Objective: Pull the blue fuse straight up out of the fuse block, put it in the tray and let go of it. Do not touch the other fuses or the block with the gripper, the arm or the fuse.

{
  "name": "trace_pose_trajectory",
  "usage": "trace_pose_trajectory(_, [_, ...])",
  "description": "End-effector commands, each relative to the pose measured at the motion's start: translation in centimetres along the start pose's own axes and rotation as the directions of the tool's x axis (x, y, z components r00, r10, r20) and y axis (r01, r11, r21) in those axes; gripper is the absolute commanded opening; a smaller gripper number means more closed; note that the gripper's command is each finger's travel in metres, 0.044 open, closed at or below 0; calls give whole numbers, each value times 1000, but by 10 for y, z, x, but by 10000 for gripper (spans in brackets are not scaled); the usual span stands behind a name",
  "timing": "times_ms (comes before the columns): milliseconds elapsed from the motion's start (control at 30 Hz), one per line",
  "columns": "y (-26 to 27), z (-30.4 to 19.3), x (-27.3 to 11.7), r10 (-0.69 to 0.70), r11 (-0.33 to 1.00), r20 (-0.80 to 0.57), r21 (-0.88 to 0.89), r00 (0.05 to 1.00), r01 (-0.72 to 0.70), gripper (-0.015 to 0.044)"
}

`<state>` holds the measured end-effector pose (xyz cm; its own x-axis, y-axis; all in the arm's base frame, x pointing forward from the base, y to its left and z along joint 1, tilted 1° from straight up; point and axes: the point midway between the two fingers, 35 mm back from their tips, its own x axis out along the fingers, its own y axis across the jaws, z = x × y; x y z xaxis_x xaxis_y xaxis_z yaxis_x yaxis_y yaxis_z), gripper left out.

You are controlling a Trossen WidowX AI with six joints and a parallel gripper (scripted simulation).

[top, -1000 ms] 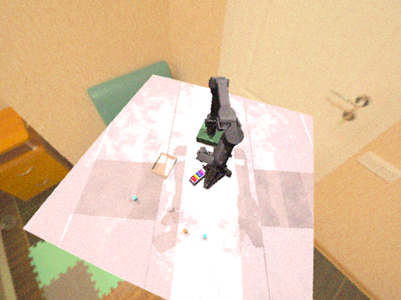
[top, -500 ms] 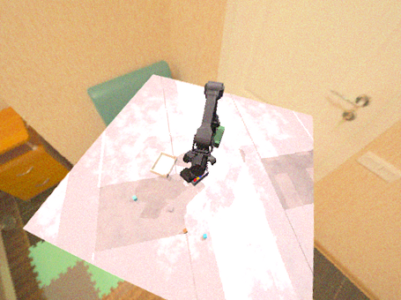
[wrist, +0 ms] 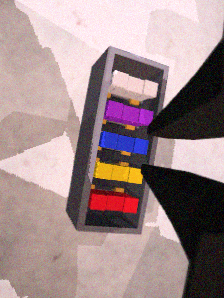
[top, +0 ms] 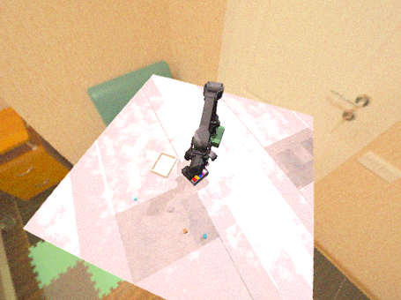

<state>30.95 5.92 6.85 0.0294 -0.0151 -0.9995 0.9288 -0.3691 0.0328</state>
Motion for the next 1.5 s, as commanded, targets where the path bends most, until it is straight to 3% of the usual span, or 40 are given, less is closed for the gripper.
trace_pose_trajectory(0, [-1,0,5,-7,1000,1,6,1000,7,65])
trace_pose_trajectory(1467, [-3,0,34,-8,1000,1,6,1000,8,65])
